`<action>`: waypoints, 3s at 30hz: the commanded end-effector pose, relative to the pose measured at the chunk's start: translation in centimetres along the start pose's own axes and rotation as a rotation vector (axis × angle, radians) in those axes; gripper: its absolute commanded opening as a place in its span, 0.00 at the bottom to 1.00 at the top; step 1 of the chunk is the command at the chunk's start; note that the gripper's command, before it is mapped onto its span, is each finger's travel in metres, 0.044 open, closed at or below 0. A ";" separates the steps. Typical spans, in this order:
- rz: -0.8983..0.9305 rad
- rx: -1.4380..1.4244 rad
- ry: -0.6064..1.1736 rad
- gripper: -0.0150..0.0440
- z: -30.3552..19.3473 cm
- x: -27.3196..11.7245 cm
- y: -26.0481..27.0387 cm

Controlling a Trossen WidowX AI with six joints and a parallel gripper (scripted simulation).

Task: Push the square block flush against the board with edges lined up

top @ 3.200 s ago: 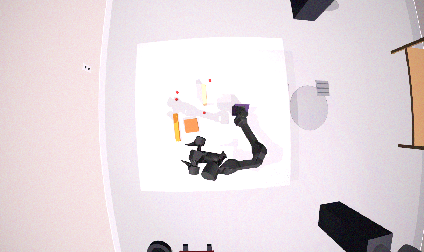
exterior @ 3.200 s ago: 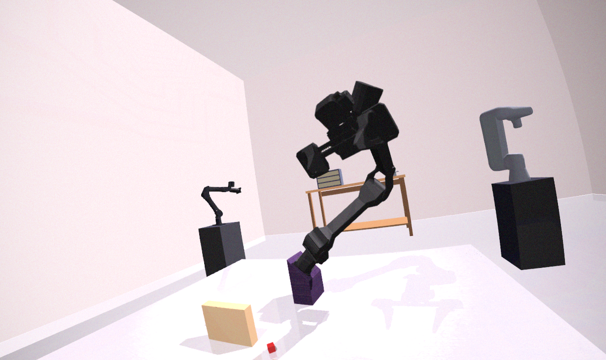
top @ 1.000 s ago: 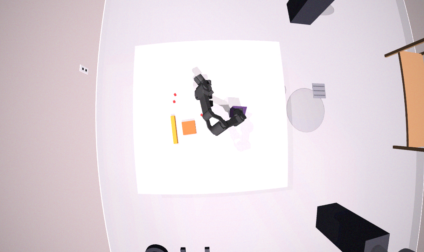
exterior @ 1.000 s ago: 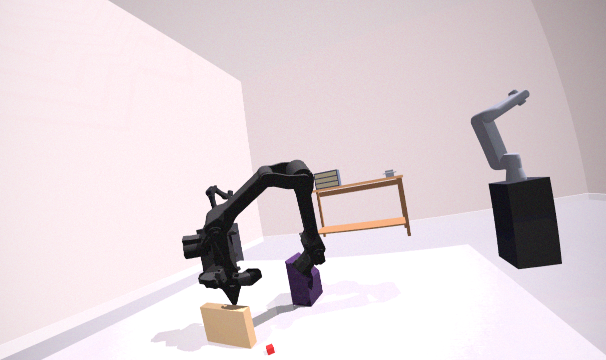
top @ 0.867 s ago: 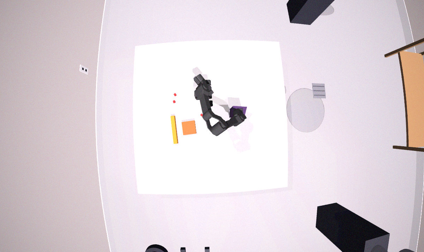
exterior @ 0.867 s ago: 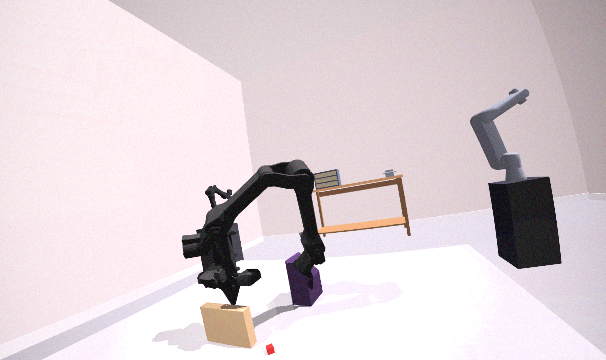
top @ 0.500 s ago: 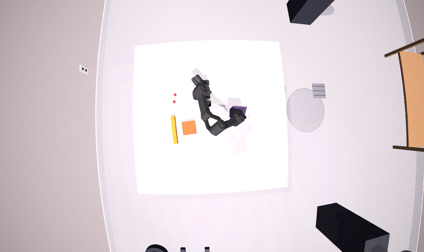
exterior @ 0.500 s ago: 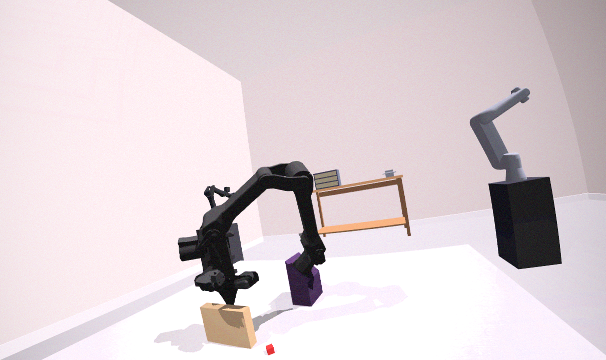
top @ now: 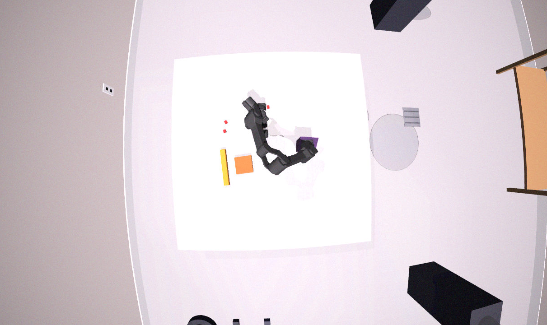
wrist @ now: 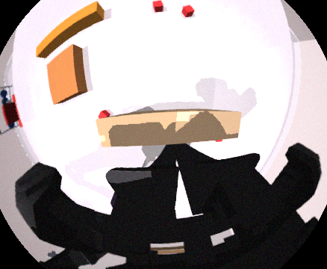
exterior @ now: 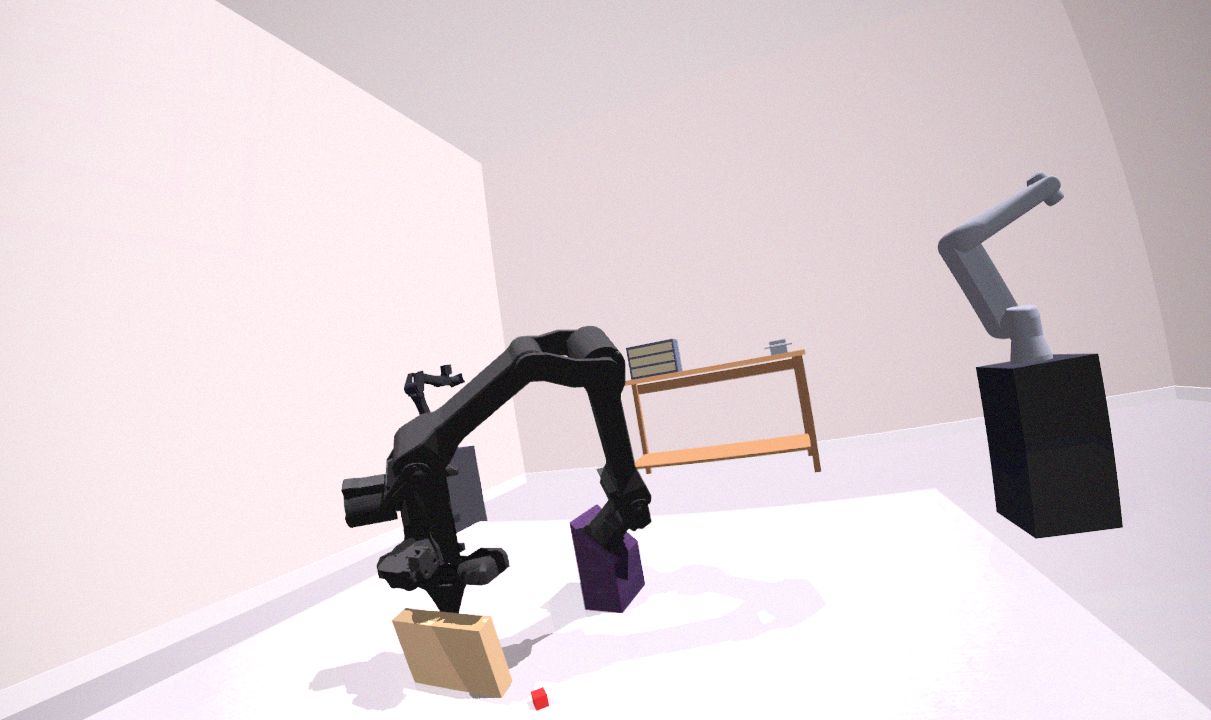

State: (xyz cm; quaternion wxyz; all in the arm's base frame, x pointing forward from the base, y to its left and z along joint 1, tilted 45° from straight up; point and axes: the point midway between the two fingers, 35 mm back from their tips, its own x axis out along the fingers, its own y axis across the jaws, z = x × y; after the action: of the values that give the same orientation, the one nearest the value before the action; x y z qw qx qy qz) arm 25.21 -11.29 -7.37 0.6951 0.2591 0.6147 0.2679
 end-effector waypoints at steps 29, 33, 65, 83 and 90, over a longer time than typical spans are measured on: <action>0.003 0.001 -0.007 0.25 1.5 -0.1 0.0; 0.002 0.001 -0.006 0.25 0.9 -0.1 0.0; 0.001 0.003 -0.004 0.25 -1.7 -5.0 0.0; 0.001 0.003 -0.004 0.25 -1.7 -5.0 0.0; 0.001 0.003 -0.004 0.25 -1.7 -5.0 0.0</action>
State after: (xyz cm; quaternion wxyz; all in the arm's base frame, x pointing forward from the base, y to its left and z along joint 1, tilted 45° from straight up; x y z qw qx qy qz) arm 23.09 -14.59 -4.02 0.6958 0.2642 0.6125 0.2663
